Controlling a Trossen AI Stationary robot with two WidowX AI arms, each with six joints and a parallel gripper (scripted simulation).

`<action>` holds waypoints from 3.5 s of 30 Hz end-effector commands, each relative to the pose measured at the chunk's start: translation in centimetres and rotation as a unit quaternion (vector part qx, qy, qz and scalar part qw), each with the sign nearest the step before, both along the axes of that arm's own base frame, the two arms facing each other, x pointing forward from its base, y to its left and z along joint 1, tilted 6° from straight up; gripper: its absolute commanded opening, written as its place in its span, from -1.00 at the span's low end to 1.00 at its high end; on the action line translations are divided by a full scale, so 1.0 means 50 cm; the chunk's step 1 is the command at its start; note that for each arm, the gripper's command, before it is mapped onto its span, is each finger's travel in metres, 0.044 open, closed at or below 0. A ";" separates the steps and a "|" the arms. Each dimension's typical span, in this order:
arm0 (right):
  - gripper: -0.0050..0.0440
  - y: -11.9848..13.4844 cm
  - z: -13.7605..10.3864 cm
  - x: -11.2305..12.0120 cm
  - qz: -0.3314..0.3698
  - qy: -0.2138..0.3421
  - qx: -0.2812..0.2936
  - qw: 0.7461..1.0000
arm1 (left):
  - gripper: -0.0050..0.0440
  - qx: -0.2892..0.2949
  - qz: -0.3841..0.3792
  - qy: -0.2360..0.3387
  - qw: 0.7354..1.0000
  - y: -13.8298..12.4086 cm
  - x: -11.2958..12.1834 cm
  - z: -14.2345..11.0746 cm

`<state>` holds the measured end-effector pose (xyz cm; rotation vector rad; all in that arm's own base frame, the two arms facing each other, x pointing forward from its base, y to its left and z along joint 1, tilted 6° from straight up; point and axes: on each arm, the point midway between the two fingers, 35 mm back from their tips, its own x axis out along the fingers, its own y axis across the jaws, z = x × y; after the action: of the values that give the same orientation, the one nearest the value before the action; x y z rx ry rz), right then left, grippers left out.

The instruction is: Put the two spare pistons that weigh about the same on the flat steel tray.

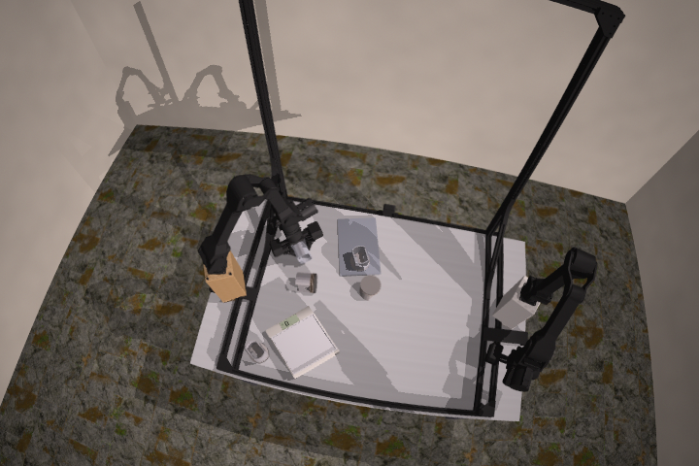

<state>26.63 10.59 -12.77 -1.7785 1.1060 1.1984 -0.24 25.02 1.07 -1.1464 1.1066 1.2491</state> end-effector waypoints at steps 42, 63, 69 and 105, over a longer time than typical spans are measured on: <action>-0.15 -0.050 0.118 -0.003 -0.096 -0.025 0.020 0.995 | 1.00 0.000 0.000 -0.001 1.000 0.000 0.000 0.000; -0.15 -0.230 0.172 -0.030 -0.337 -0.064 0.053 0.938 | 1.00 0.000 0.000 -0.001 1.000 0.000 0.000 0.000; -0.15 -0.287 0.189 -0.039 -0.409 -0.075 0.063 0.907 | 1.00 0.000 0.000 -0.001 1.000 0.000 0.000 0.000; -0.15 -0.571 0.274 -0.082 -0.723 -0.124 0.105 0.672 | 1.00 0.000 0.000 -0.001 1.000 0.000 0.000 0.000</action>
<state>22.35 -17.28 0.58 -0.4219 1.5499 0.0565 -0.24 25.02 1.07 -1.1464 1.1066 1.2491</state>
